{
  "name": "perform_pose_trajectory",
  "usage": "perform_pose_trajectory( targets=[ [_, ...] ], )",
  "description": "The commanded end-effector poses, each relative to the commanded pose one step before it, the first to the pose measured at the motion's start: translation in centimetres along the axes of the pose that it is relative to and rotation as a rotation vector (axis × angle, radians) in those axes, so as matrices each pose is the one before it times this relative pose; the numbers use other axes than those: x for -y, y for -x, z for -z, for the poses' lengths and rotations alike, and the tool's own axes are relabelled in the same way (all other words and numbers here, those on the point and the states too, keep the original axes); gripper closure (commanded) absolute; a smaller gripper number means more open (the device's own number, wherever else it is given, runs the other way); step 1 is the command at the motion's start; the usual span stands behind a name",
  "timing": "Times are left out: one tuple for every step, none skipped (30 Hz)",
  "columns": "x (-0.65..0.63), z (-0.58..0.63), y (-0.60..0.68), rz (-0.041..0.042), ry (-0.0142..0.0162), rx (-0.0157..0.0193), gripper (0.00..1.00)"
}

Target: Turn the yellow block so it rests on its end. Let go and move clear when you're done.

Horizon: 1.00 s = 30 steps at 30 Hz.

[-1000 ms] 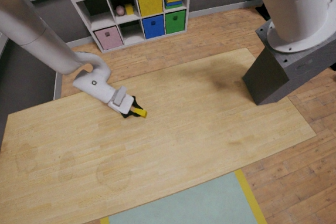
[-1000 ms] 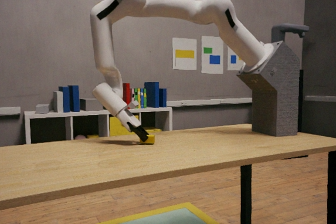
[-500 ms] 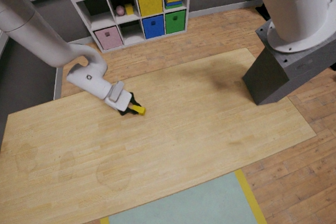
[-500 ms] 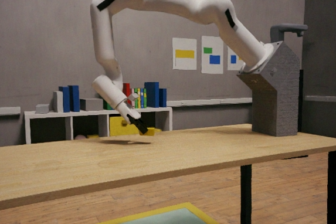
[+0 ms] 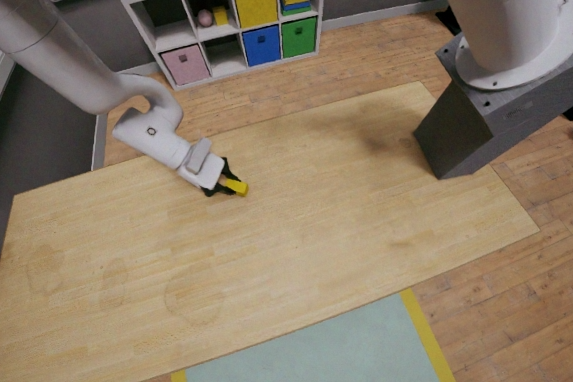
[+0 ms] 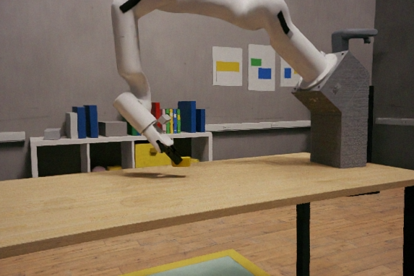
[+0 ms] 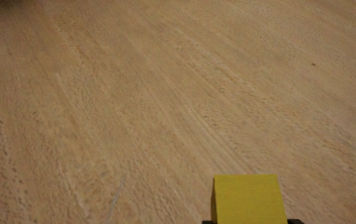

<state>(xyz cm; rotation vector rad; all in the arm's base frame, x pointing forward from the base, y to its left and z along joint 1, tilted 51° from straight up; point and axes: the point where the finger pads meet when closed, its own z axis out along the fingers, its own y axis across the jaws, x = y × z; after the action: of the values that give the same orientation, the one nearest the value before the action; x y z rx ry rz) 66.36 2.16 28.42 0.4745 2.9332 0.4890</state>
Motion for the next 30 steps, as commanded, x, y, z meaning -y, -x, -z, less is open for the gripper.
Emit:
perform_pose_trajectory(
  targets=[
    [-0.038, 0.084, 0.026, 0.00041, 0.00041, 0.00098, 0.66],
    [-0.001, 0.0, 0.0, 0.0, 0.0, 0.0, 0.66],
    [0.0, 0.0, 0.0, 0.0, 0.0, 0.0, 0.66],
    [0.0, 0.0, 0.0, 0.0, 0.0, 0.0, 0.66],
    [0.0, 0.0, 0.0, 0.0, 0.0, 0.0, 0.66],
    [0.0, 0.0, 0.0, 0.0, 0.0, 0.0, 0.66],
    [0.0, 0.0, 0.0, 0.0, 0.0, 0.0, 0.66],
    [0.0, 0.0, 0.0, 0.0, 0.0, 0.0, 0.66],
    [0.0, 0.0, 0.0, 0.0, 0.0, 0.0, 0.66],
    [0.0, 0.0, 0.0, 0.0, 0.0, 0.0, 0.66],
    [0.0, 0.0, 0.0, 0.0, 0.0, 0.0, 0.66],
    [0.0, 0.0, 0.0, 0.0, 0.0, 0.0, 0.66],
    [-0.003, -0.002, 0.0, 0.00004, 0.00011, 0.0006, 0.66],
    [-0.021, -0.011, 0.002, 0.00022, 0.00065, 0.00373, 0.66],
    [-0.046, -0.025, 0.004, 0.00048, 0.00145, 0.00881, 0.66],
    [-0.07, -0.038, 0.004, 0.00073, 0.00221, 0.01476, 0.66],
    [-0.083, -0.045, 0.002, 0.00084, 0.0026, 0.02063, 0.66],
    [-0.079, -0.043, -0.004, 0.00078, 0.00244, 0.02568, 0.66],
    [-0.056, -0.03, -0.013, 0.00056, 0.0017, 0.02935, 0.66],
    [-0.019, -0.009, -0.025, 0.00024, 0.00052, 0.03123, 0.66],
    [0.0, 0.0, 0.0, 0.0, 0.0, 0.0, 0.66],
    [0.0, 0.0, 0.0, 0.0, 0.0, 0.0, 0.66],
    [0.024, 0.015, -0.036, -0.00007, -0.00084, 0.03116, 0.66],
    [0.062, 0.036, -0.043, -0.00032, -0.00203, 0.02914, 0.66],
    [0.086, 0.05, -0.045, -0.00044, -0.00277, 0.02539, 0.66],
    [0.09, 0.052, -0.041, -0.00045, -0.0029, 0.02032, 0.66],
    [0.077, 0.044, -0.032, -0.00036, -0.00244, 0.0145, 0.66],
    [0.038, 0.034, -0.107, -0.00017, -0.0012, 0.0065, 0.66],
    [0.001, 0.022, -0.158, 0.0, -0.00001, 0.0, 0.66],
    [0.0, 0.004, -0.025, 0.0, 0.0, 0.0, 0.66]
  ],
)
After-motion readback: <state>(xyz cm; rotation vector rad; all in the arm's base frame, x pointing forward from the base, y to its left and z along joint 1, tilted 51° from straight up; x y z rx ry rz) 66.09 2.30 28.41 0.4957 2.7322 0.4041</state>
